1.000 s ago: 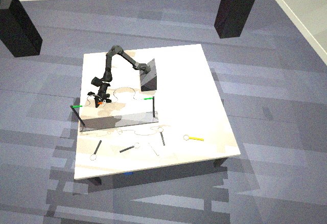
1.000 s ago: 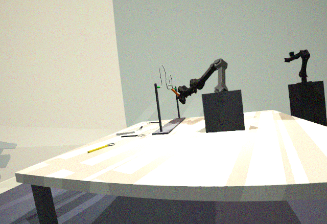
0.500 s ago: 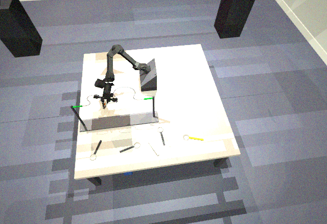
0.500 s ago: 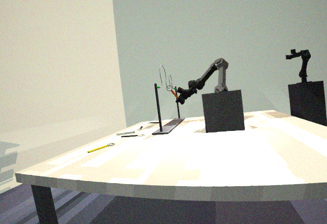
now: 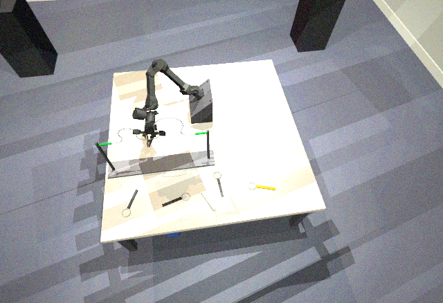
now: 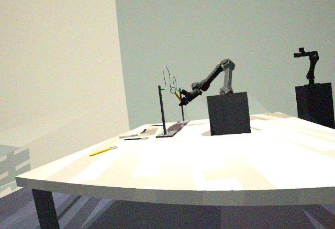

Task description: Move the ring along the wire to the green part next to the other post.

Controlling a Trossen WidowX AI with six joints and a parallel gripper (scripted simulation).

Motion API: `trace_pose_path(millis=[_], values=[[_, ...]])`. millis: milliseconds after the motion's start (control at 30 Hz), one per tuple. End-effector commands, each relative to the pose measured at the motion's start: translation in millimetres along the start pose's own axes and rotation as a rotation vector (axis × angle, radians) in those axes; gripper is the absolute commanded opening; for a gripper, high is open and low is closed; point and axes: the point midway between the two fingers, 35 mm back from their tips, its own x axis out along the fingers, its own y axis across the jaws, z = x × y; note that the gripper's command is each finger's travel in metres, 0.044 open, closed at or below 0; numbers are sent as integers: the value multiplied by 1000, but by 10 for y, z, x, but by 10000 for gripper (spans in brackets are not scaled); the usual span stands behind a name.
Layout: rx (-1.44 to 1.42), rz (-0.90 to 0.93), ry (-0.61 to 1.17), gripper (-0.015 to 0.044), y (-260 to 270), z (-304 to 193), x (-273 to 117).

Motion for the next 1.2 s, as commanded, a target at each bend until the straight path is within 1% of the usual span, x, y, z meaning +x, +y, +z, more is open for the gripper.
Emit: trace_pose_path(millis=[0, 733, 1167], values=[[32, 13, 6, -150, 67, 0, -21], [107, 56, 14, -150, 382, 19, -68], [221, 120, 27, -150, 656, 53, -120]])
